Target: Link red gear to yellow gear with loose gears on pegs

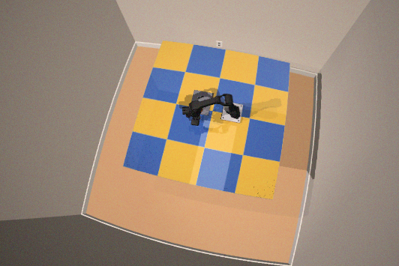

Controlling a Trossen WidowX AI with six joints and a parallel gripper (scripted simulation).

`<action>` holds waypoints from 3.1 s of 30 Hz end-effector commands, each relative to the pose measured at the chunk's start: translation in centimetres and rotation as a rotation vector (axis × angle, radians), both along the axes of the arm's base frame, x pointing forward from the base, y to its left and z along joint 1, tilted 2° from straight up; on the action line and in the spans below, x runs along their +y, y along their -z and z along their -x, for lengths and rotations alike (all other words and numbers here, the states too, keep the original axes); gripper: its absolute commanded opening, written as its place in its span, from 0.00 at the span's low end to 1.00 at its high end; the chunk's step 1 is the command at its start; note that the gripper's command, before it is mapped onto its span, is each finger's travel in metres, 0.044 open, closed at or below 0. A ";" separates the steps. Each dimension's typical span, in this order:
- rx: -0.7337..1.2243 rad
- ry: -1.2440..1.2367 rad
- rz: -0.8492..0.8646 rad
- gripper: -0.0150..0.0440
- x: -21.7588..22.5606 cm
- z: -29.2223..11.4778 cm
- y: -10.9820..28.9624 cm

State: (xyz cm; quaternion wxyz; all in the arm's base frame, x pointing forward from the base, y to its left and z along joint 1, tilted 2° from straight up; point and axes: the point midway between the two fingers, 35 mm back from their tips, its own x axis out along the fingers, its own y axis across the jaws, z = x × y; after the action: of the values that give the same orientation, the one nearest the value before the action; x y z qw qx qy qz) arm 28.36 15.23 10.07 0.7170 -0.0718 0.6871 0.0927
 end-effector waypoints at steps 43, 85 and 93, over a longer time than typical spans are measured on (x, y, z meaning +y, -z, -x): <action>-0.004 0.004 -0.002 0.25 -0.7 1.0 -9.8; -0.005 0.004 0.003 0.25 -7.2 0.0 -5.5; -0.005 0.004 0.005 0.25 -8.6 0.1 -4.4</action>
State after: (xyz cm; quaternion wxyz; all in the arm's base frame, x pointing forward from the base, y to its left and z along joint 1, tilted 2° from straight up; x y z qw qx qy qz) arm 28.32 6.95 14.58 0.7170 -0.0720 0.6879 0.0862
